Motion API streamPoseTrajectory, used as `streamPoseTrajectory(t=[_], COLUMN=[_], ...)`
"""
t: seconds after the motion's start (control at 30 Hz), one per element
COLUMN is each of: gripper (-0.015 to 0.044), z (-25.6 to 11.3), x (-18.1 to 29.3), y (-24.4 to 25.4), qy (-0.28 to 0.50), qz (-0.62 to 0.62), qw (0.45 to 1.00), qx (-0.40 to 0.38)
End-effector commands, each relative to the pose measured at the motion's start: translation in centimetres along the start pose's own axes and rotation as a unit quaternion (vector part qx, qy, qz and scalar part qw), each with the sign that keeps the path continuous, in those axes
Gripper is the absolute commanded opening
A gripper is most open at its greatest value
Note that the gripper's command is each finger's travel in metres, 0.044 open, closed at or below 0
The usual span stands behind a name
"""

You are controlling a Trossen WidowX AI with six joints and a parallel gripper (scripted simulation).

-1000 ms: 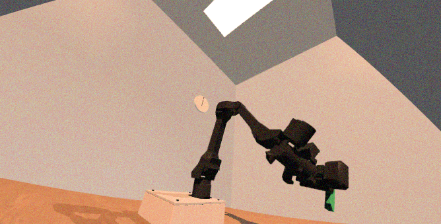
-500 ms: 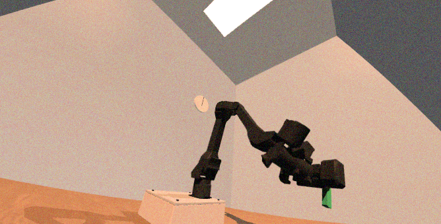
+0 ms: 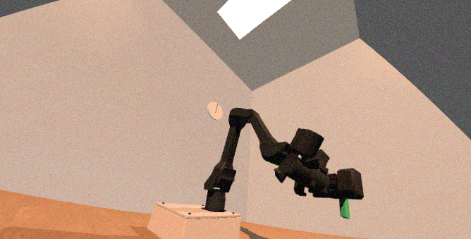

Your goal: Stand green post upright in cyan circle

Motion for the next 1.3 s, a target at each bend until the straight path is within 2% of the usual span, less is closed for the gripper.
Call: streamPoseTrajectory(t=[0.0, 1.27], gripper=[0.0023, 0.0023], z=[-0.4, -3.5], x=[0.0, 0.7], y=[0.2, 2.7], qy=[-0.011, -0.097], qz=[-0.001, -0.052], qw=[1.0, 0.993], qx=[-0.003, -0.033])
Point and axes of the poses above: the point midway between the two fingers, 35 mm back from their tips, its own z axis out along the fingers, its own y axis across the jaws, x = y × z, the point moved 6 cm from there along -z, back along the fingers, and after that the axes turned 2 degrees about -z, right-handed, at the moved point
